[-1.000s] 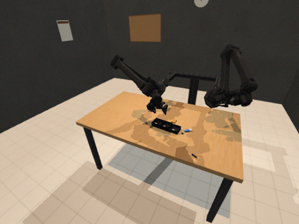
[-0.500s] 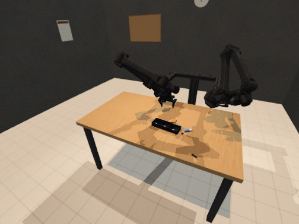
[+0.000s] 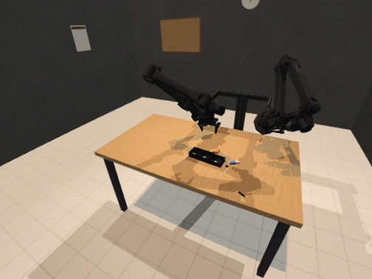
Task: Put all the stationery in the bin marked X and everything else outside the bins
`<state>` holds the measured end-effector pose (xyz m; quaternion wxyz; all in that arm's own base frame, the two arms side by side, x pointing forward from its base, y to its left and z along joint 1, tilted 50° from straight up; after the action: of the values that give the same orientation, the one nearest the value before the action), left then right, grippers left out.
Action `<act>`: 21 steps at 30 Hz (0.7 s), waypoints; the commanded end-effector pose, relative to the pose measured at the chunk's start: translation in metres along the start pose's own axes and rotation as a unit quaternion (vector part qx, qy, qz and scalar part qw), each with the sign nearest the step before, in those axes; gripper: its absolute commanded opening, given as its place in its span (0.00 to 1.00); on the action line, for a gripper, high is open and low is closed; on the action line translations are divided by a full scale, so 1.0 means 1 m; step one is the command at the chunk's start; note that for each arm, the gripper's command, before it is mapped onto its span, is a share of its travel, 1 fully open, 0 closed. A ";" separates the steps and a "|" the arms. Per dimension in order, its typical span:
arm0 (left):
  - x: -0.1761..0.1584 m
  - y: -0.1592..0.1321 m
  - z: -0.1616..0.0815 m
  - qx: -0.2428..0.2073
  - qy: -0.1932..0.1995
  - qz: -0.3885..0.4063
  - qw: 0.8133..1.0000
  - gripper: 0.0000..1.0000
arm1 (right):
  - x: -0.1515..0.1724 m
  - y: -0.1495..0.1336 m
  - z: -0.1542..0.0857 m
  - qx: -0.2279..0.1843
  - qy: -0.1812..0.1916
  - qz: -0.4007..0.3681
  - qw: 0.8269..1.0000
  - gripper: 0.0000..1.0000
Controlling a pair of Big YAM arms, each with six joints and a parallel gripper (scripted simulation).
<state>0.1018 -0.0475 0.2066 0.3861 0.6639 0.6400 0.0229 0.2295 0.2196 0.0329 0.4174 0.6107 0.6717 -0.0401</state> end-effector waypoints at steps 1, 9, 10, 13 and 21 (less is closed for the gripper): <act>0.000 -0.003 0.000 0.000 0.001 -0.015 1.000 1.00 | -0.010 0.003 0.001 0.004 -0.004 0.010 1.000 1.00; 0.000 -0.003 0.000 0.000 0.001 -0.015 1.000 1.00 | -0.012 0.004 0.001 0.004 -0.004 0.001 1.000 1.00; 0.000 -0.003 0.000 0.000 0.001 -0.015 1.000 1.00 | -0.013 0.004 0.001 0.004 -0.004 0.001 1.000 1.00; 0.000 -0.003 0.000 0.000 0.001 -0.015 1.000 1.00 | -0.013 0.004 0.002 0.004 -0.004 0.002 1.000 1.00; 0.000 -0.003 0.000 0.000 0.001 -0.015 1.000 1.00 | -0.014 0.005 0.002 0.004 -0.004 0.001 1.000 1.00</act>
<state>0.1018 -0.0475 0.2066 0.3861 0.6639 0.6400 0.0229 0.2308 0.2156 0.0366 0.4176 0.6126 0.6699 -0.0390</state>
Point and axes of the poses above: on each arm, the point where the finger pads meet when closed, its own z axis out along the fingers, its own x axis across the jaws, y = z × x, the point moved 4 cm from there along -z, back along the fingers, and after that the axes turned 3 degrees about -z, right-handed, at the moved point
